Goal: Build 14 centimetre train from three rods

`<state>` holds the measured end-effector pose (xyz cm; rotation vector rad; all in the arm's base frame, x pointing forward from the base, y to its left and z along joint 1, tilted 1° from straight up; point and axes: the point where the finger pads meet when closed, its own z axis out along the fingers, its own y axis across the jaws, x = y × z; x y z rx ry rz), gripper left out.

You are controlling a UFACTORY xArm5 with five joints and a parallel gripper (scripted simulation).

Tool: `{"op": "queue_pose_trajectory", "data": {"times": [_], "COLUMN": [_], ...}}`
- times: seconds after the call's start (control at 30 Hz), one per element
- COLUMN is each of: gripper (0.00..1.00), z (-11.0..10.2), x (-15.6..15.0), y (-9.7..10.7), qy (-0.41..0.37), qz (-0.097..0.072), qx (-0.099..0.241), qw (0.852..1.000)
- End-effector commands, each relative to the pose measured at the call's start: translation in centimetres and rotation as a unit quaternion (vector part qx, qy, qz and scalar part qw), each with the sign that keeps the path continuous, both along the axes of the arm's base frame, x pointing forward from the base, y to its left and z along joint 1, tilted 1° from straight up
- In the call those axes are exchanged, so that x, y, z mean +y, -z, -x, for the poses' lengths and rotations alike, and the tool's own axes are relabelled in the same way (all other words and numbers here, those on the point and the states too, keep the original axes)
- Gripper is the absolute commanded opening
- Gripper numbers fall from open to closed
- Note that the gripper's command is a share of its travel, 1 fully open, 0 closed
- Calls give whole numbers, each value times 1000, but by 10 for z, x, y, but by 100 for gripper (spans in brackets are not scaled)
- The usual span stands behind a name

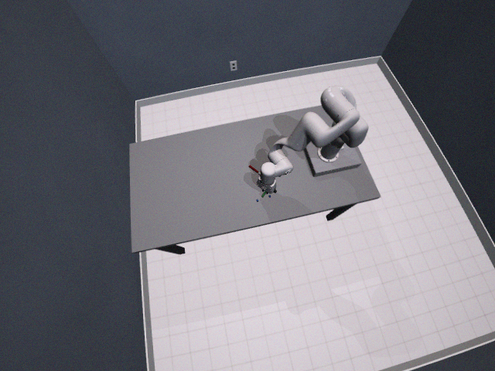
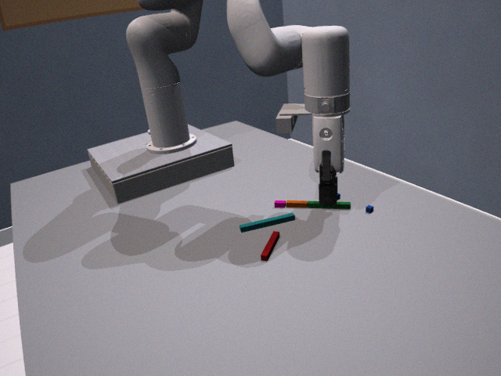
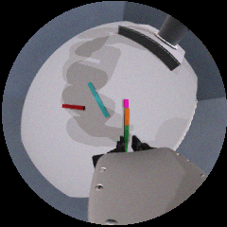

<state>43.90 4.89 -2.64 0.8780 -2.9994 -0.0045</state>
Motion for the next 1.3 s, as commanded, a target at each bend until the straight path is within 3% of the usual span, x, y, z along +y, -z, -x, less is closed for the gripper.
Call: {"op": "queue_pose_trajectory", "data": {"times": [0.0, 1.27], "gripper": [24, 24], "z": [-1, -1], "x": [0, 0], "y": [-1, 12], "qy": [0, 0], "qz": [0, 0], "qx": [-2, -2], "qw": [1000, 1000]}}
